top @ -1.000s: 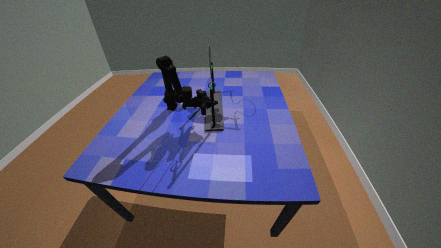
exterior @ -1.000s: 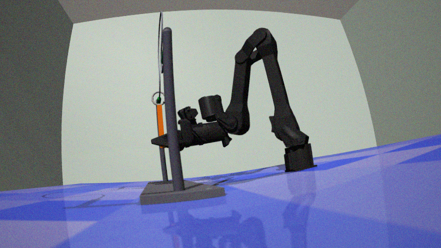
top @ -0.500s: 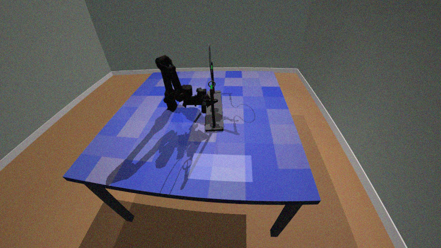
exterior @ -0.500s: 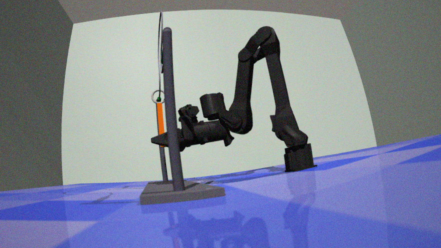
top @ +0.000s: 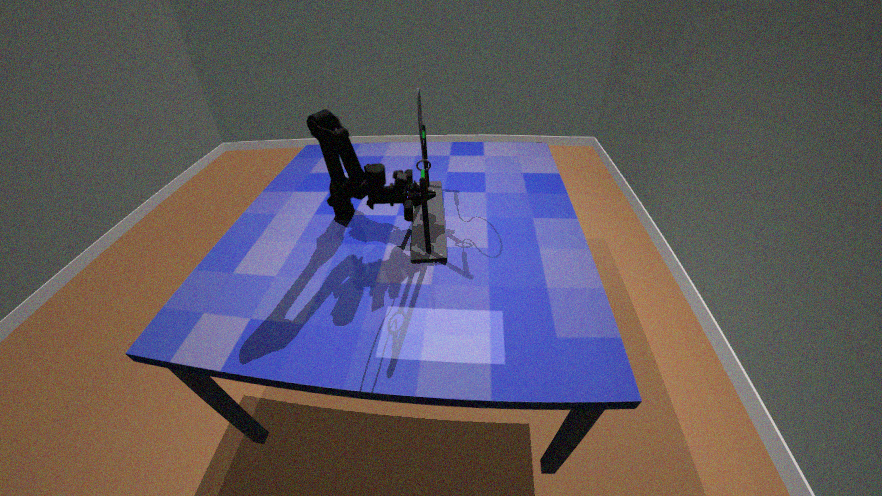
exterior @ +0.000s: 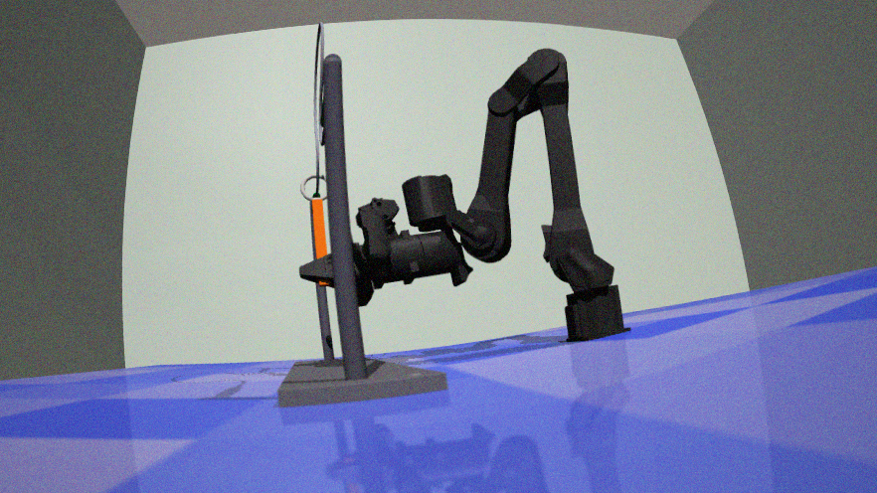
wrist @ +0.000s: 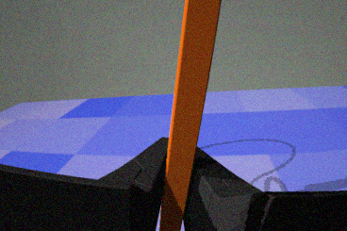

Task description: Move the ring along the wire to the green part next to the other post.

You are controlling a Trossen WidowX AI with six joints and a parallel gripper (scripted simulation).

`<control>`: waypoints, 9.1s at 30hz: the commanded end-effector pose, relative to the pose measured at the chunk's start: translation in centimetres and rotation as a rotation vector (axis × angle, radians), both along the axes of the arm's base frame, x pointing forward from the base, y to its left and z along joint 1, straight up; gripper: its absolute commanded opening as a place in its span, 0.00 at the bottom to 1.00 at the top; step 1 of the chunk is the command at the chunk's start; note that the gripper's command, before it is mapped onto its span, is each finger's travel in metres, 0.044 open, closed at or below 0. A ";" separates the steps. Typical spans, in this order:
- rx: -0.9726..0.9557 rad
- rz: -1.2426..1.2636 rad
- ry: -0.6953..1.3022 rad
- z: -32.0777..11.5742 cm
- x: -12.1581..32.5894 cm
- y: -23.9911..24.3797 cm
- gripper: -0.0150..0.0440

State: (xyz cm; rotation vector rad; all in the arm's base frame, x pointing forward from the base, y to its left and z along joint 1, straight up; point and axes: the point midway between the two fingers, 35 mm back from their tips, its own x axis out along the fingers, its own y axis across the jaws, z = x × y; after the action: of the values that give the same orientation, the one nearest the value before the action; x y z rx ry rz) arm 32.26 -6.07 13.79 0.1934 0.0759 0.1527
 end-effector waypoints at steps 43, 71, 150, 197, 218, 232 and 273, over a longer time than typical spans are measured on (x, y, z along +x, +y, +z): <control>0.715 0.233 0.438 7.4 -6.0 8.6 0.00; 1.260 0.429 0.528 15.4 -7.5 10.3 0.00; 1.515 0.376 0.512 25.1 -6.4 7.1 0.00; 0.911 0.201 0.537 23.4 -6.4 7.1 0.00; 0.640 0.127 0.519 22.7 -6.3 6.7 0.00; 0.467 0.082 0.501 22.3 -6.3 6.4 0.00; -0.034 -0.043 0.429 21.6 -6.1 5.1 0.00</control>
State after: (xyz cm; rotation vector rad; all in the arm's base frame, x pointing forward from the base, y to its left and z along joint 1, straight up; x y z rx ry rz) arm 26.21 -0.74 35.39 0.2409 0.5083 0.0808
